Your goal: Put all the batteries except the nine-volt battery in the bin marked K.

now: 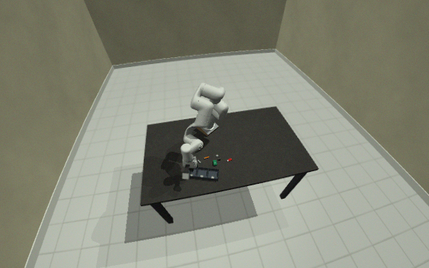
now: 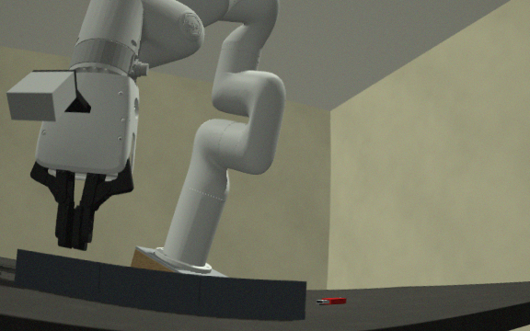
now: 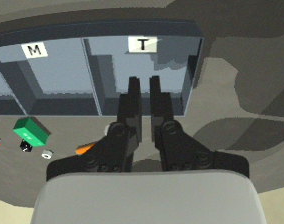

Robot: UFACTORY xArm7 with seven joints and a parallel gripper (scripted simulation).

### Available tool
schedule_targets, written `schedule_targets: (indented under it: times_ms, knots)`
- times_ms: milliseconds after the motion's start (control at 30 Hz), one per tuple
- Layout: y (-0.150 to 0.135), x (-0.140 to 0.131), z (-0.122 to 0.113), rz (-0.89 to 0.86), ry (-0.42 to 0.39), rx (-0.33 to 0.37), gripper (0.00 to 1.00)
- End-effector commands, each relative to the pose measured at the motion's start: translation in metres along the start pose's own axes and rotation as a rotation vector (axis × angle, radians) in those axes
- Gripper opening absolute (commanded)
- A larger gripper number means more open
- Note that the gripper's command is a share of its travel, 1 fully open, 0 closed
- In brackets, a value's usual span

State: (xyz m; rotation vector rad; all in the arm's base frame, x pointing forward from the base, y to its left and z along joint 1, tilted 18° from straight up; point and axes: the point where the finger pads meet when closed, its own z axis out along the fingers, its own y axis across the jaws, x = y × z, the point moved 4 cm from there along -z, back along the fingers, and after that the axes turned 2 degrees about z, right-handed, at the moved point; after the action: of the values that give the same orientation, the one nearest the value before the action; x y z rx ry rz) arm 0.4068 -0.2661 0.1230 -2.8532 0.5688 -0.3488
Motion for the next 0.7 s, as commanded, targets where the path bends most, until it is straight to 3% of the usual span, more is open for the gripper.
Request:
schedule_targets:
  times_ms: [0, 167, 667]
  knots:
    - [0.001, 0.002, 0.011, 0.000, 0.005, -0.003, 0.07]
    - [0.001, 0.002, 0.024, 0.000, 0.005, -0.003, 0.07]
    - [0.001, 0.002, 0.025, 0.000, 0.005, -0.003, 0.07]
